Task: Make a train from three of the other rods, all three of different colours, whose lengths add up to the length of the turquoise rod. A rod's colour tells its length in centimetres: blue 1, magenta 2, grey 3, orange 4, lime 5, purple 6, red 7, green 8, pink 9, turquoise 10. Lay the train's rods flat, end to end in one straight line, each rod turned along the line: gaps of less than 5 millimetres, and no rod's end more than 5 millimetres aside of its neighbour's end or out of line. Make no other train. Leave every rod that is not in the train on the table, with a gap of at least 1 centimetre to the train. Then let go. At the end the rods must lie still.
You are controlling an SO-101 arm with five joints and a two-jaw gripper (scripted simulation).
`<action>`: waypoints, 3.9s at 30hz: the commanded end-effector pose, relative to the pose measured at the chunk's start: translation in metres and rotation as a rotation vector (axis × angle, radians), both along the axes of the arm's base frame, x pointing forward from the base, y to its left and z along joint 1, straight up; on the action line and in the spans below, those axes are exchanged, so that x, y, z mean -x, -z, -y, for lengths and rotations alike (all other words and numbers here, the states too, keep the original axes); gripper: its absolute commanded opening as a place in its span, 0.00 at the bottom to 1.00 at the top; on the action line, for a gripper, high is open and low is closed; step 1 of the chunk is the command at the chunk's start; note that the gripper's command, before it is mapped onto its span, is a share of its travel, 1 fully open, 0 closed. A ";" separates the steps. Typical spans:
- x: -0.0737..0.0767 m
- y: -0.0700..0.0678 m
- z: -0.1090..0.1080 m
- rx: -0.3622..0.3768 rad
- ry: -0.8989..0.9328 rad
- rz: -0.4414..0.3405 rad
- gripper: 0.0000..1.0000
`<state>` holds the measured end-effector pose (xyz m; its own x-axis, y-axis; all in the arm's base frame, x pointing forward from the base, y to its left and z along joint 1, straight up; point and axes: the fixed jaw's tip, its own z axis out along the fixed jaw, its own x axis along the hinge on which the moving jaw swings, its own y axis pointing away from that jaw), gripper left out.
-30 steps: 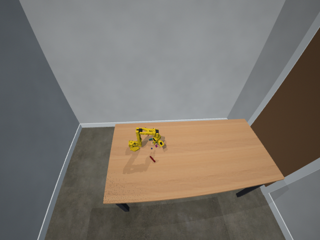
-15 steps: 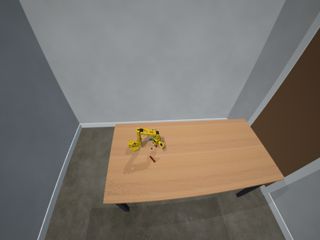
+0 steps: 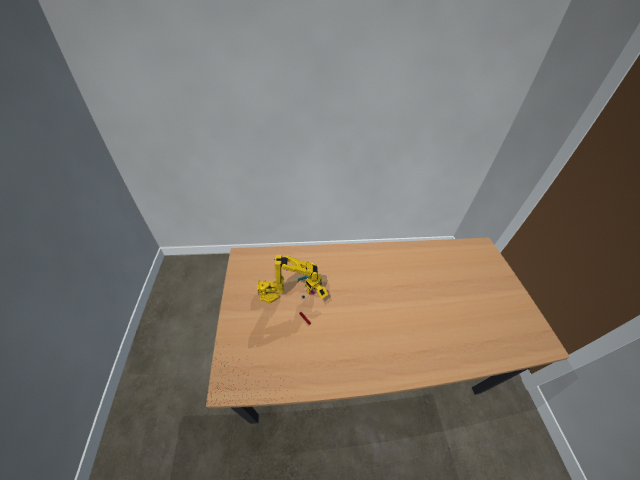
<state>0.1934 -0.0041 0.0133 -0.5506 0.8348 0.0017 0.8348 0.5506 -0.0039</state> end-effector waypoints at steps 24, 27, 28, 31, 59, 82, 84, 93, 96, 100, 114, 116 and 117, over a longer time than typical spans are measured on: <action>-0.009 -0.004 -0.001 0.002 -0.001 0.074 0.19; -0.009 -0.004 -0.001 0.002 -0.001 0.074 0.19; -0.009 -0.004 -0.001 0.002 -0.001 0.074 0.19; -0.009 -0.004 -0.001 0.002 -0.001 0.074 0.18; -0.009 -0.004 -0.001 0.002 -0.001 0.074 0.05; -0.009 -0.004 -0.001 0.002 -0.001 0.074 0.00; -0.009 -0.004 -0.001 0.002 -0.001 0.074 0.00; -0.009 -0.004 -0.001 0.002 -0.001 0.074 0.00; -0.009 -0.004 -0.001 0.002 -0.001 0.074 0.00; -0.009 -0.005 -0.001 0.002 -0.001 0.074 0.00; -0.007 -0.027 0.001 0.003 -0.001 0.074 0.00; -0.006 -0.032 0.001 0.003 -0.001 0.074 0.00; -0.005 -0.033 0.001 0.003 -0.001 0.074 0.00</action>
<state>0.1890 -0.0040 0.0273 -0.5511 0.8344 0.0067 0.8343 0.5512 -0.0109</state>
